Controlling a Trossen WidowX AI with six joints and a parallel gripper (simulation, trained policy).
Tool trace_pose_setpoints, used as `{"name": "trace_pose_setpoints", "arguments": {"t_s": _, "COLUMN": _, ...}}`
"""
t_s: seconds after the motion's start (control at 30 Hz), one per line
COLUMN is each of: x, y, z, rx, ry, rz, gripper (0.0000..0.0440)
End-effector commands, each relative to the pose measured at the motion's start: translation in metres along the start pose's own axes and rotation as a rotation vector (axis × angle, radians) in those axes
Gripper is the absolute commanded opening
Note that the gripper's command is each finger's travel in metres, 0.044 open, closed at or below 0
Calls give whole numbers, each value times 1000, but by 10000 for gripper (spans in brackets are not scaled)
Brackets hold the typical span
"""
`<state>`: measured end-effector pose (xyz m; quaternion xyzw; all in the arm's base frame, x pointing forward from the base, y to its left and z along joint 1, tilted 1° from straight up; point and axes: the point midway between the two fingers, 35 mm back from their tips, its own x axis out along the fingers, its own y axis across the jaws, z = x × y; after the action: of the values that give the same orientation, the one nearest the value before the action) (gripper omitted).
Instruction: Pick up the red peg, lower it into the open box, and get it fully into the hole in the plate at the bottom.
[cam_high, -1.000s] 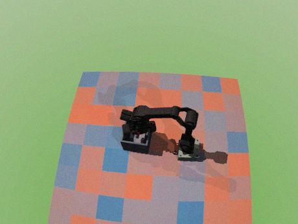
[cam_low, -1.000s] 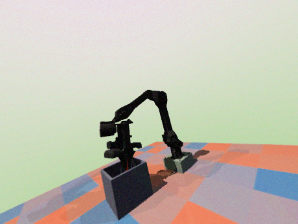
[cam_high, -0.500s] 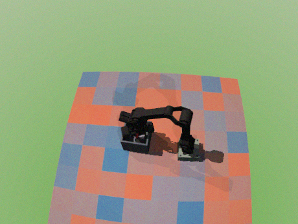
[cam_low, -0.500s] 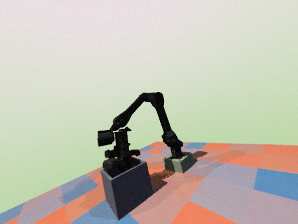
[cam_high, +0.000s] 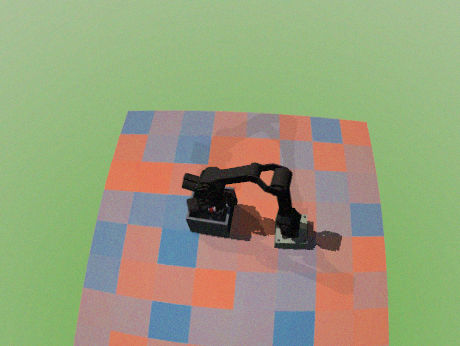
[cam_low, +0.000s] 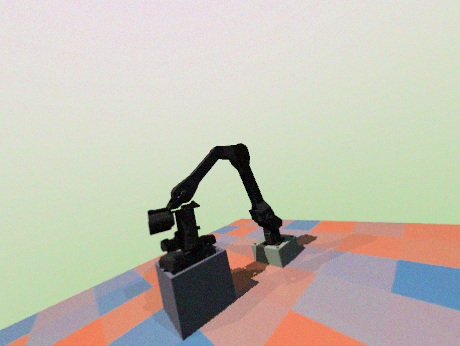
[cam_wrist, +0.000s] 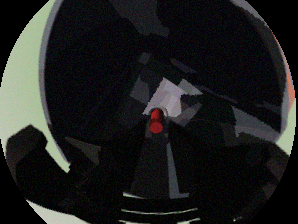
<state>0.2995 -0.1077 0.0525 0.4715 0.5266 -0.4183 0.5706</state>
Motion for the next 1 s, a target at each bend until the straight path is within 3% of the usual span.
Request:
{"name": "trace_pose_setpoints", "arguments": {"t_s": 0.0, "x": -8, "y": 5, "z": 3, "rx": 3, "ry": 25, "rz": 23, "gripper": 172}}
{"name": "trace_pose_setpoints", "arguments": {"t_s": 0.8, "x": -70, "y": 25, "z": 26, "rx": 32, "ry": 148, "rz": 208, "gripper": 247}}
{"name": "trace_pose_setpoints", "arguments": {"t_s": 0.9, "x": -77, "y": 27, "z": 29, "rx": 29, "ry": 151, "rz": 234, "gripper": 245}}
{"name": "trace_pose_setpoints", "arguments": {"t_s": 0.97, "x": -83, "y": 29, "z": 32, "rx": 25, "ry": 150, "rz": 251, "gripper": 220}}
